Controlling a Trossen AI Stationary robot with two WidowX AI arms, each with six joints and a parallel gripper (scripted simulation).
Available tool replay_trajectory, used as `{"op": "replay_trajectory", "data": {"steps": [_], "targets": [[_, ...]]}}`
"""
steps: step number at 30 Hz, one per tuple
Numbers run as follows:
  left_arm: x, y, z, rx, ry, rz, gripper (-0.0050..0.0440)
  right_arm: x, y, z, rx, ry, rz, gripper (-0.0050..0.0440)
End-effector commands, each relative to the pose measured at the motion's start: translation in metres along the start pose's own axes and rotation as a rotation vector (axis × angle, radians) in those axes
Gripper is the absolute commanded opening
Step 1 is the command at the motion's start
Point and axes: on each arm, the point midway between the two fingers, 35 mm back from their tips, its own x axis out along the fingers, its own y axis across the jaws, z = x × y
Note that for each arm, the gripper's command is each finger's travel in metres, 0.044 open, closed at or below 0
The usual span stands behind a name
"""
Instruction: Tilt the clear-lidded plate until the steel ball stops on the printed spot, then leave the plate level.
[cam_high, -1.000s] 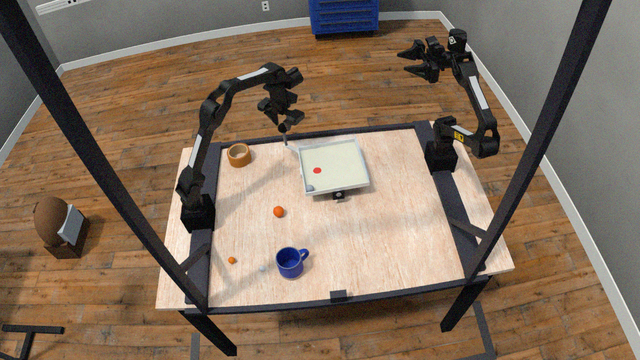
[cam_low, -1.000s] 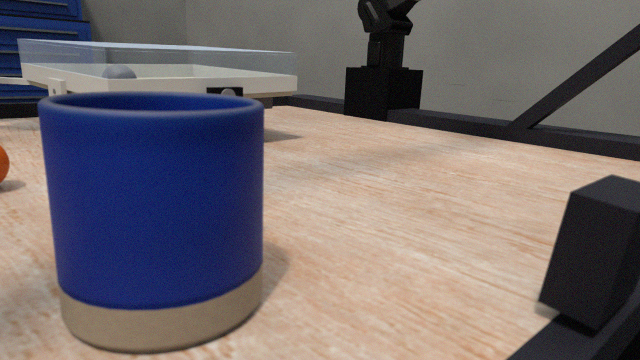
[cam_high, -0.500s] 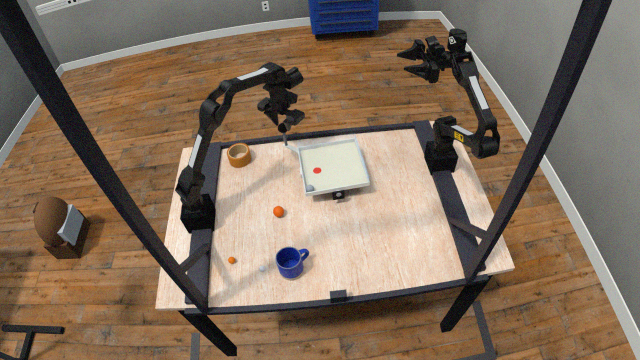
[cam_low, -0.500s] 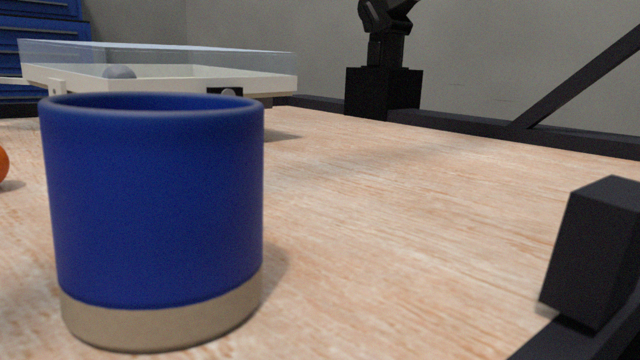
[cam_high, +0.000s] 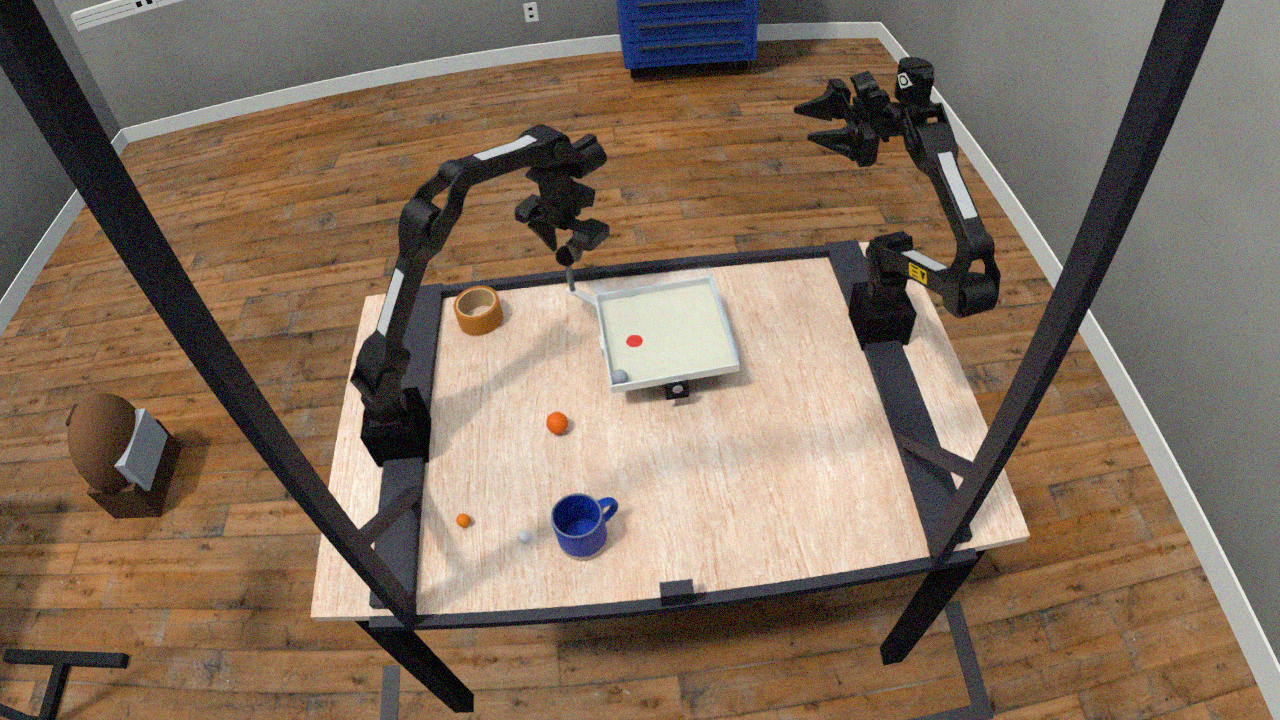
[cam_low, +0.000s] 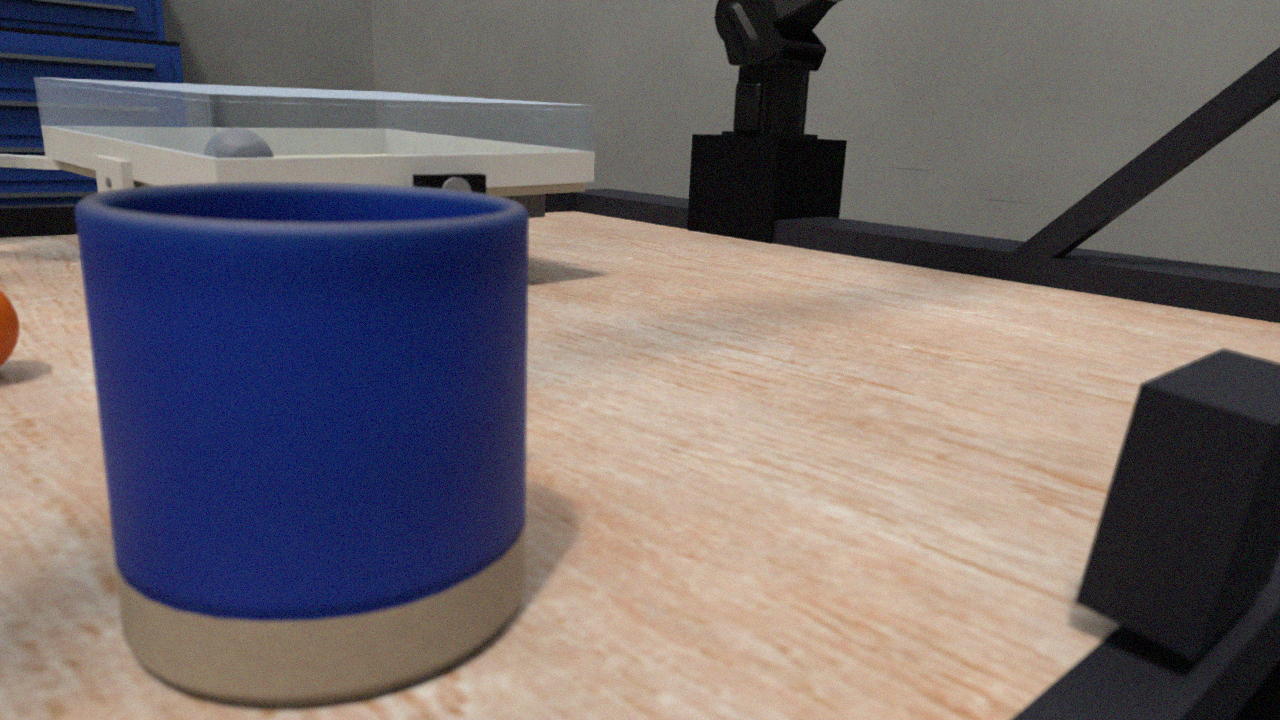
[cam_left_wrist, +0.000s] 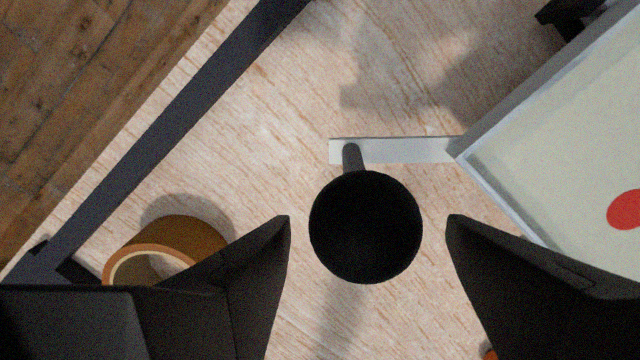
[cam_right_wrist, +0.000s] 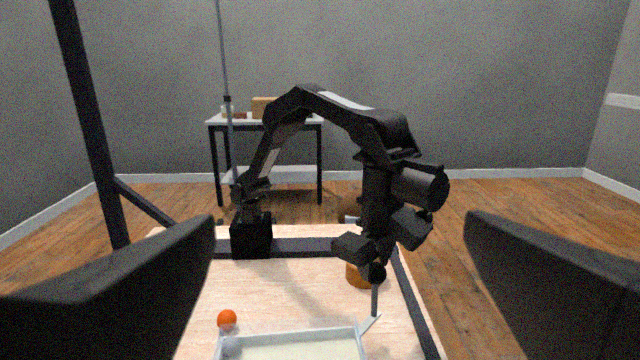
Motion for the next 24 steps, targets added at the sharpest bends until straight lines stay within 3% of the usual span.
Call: {"op": "replay_trajectory", "data": {"steps": [1,24], "targets": [[-0.0172,0.0029,0.0015,-0.003,-0.045,-0.006,0.027,0.0,-0.002,0.0015,-0.003,0.0,-0.002,0.04],[-0.0083,0.0032,0.0015,-0.003,-0.046,-0.006,0.027,0.0,-0.002,0.0015,-0.003,0.0,-0.002,0.04]]}}
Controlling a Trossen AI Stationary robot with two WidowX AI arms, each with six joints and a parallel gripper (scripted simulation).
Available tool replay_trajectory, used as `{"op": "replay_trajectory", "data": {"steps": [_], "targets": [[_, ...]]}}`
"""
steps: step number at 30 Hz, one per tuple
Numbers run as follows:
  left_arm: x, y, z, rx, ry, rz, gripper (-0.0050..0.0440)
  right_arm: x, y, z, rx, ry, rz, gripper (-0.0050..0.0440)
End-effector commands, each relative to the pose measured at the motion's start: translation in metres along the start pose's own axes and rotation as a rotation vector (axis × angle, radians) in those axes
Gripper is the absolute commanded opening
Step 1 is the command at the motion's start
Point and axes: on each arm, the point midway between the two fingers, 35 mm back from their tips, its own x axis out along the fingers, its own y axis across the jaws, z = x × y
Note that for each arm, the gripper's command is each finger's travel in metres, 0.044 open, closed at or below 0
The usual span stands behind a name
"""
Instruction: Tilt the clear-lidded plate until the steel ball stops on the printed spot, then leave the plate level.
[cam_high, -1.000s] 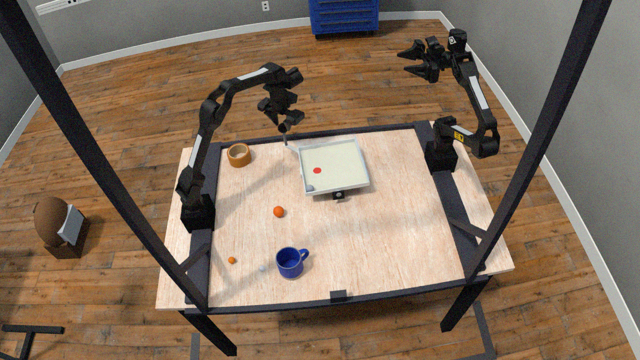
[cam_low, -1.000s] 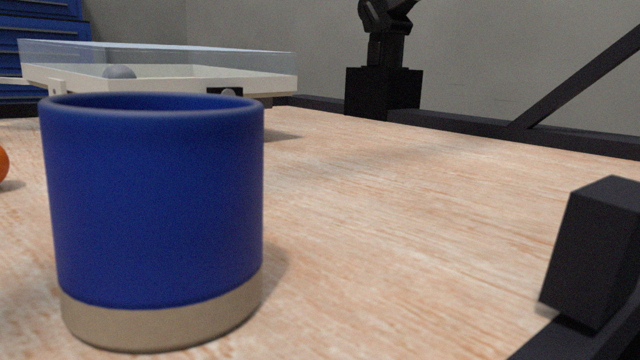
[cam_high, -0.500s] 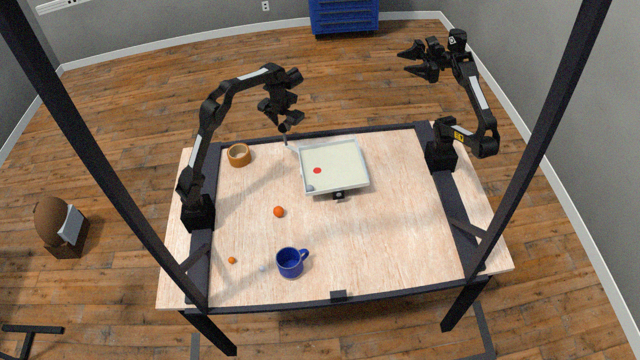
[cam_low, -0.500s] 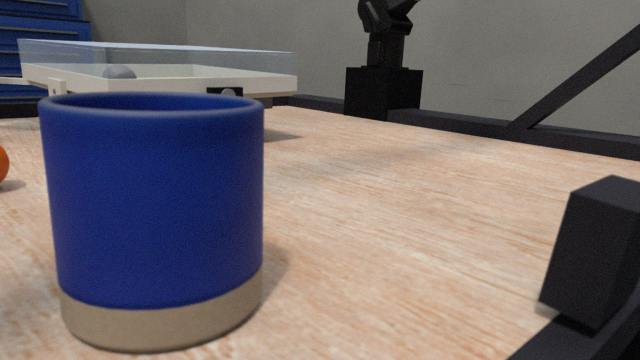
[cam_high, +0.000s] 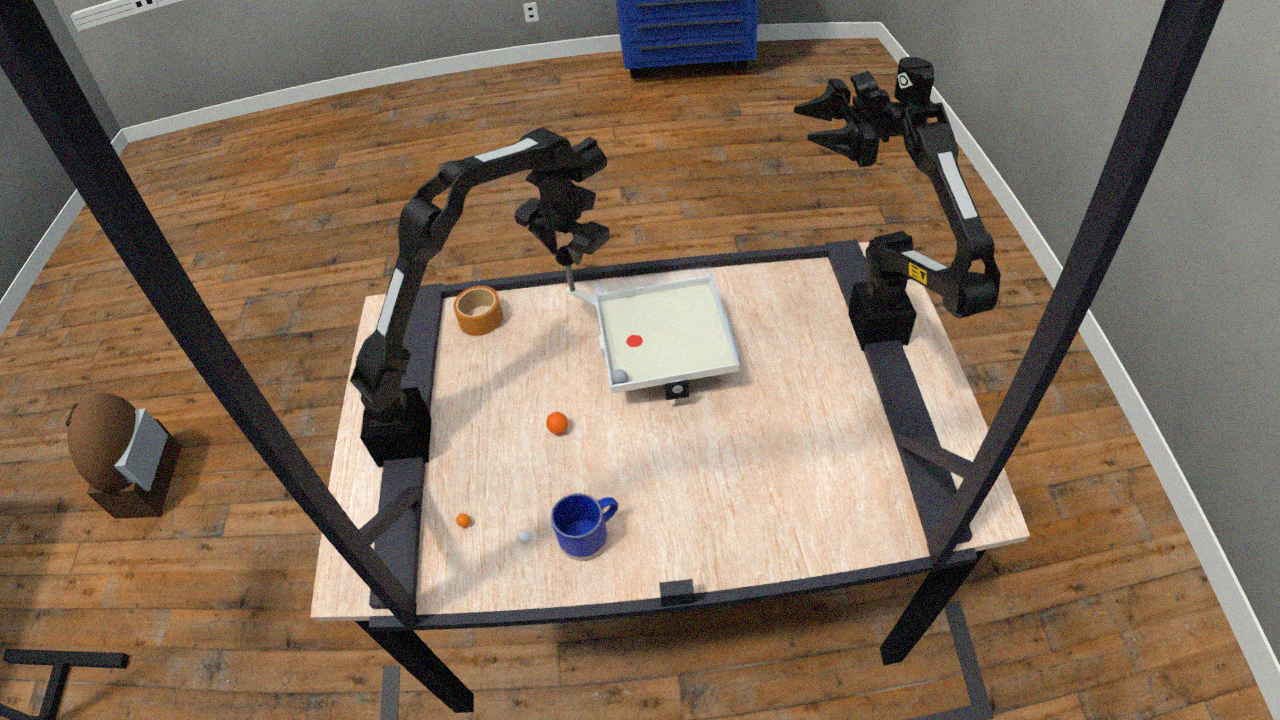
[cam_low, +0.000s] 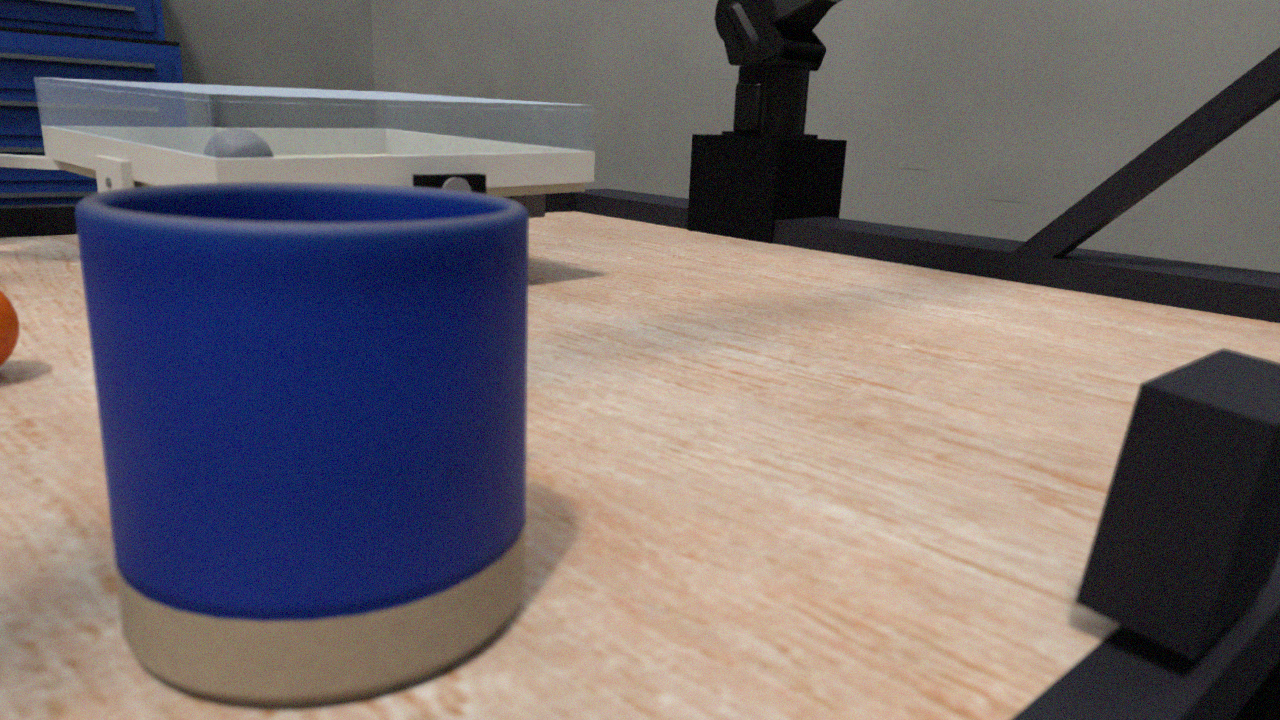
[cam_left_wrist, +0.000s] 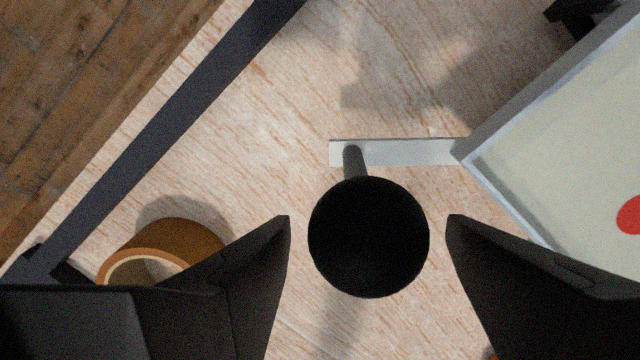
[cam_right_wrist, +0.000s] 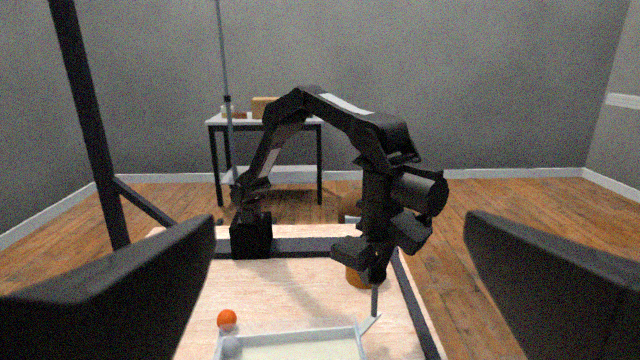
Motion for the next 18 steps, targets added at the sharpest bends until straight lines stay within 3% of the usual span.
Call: {"op": "replay_trajectory", "data": {"steps": [1,18], "targets": [[-0.015,0.003,0.002,-0.003,-0.047,-0.006,0.027,0.0,-0.002,0.001,-0.003,0.0,-0.002,0.04],[0.008,0.003,0.002,-0.004,-0.03,-0.003,0.027,0.0,-0.002,0.001,-0.003,0.0,-0.002,0.04]]}}
